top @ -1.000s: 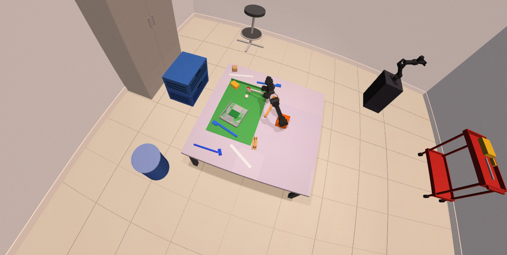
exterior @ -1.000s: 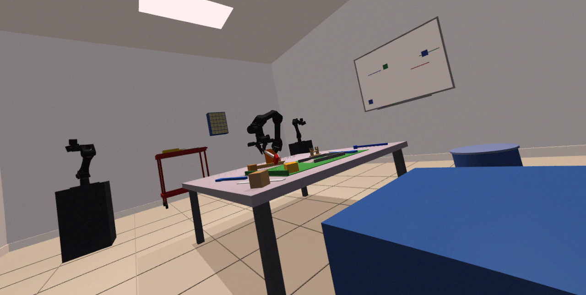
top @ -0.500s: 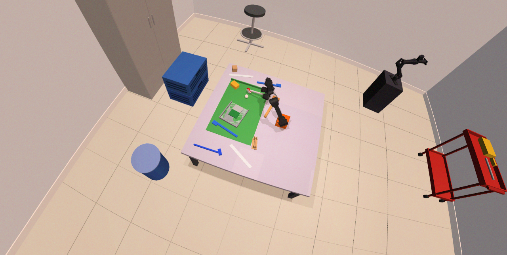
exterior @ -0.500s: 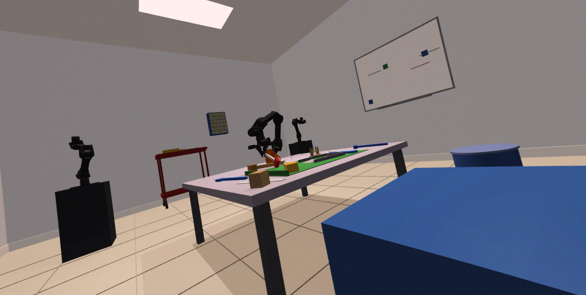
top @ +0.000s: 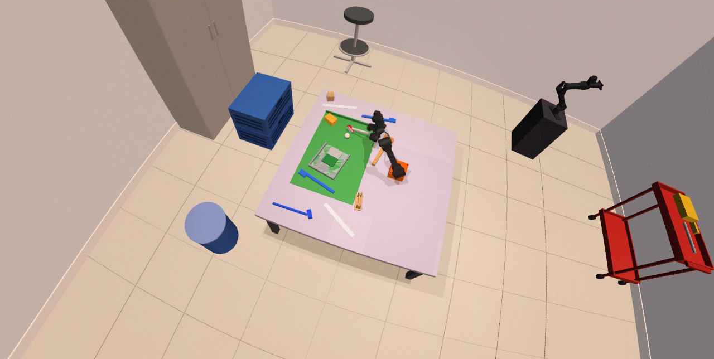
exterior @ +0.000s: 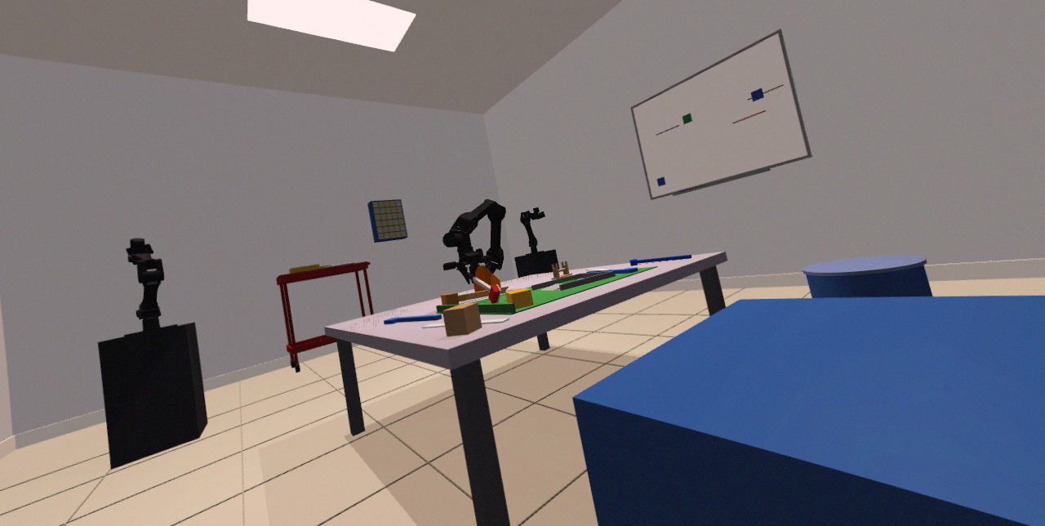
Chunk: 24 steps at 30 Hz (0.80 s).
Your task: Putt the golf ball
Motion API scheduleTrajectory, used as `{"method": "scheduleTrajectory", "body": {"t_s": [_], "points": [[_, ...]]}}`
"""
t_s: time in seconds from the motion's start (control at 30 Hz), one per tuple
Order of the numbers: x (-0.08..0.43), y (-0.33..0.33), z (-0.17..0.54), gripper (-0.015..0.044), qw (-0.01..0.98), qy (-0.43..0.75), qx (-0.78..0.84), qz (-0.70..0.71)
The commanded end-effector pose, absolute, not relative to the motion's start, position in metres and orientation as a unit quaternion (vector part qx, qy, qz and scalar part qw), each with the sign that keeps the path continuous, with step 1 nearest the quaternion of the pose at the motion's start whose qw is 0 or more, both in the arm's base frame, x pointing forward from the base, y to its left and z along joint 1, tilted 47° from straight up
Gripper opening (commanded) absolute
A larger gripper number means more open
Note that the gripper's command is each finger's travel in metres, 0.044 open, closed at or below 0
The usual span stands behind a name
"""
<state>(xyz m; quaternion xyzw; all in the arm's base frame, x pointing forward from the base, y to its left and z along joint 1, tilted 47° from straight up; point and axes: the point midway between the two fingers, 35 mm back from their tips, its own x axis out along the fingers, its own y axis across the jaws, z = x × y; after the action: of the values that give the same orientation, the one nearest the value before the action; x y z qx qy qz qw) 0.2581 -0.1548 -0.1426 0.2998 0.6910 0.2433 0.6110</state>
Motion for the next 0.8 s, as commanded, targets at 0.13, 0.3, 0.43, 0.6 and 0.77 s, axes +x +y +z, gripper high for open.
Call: {"method": "scheduleTrajectory", "body": {"t_s": [0.13,0.3,0.43,0.6,0.77], "points": [[0.258,-0.157,-0.144,0.0,0.612,0.69,0.3,0.243],[0.257,-0.167,-0.155,0.0,0.613,0.689,0.302,0.242],[0.255,-0.175,-0.165,0.0,0.614,0.687,0.304,0.241],[0.255,-0.175,-0.165,0.0,0.614,0.687,0.304,0.241],[0.255,-0.17,-0.162,0.0,0.613,0.688,0.305,0.241]]}}
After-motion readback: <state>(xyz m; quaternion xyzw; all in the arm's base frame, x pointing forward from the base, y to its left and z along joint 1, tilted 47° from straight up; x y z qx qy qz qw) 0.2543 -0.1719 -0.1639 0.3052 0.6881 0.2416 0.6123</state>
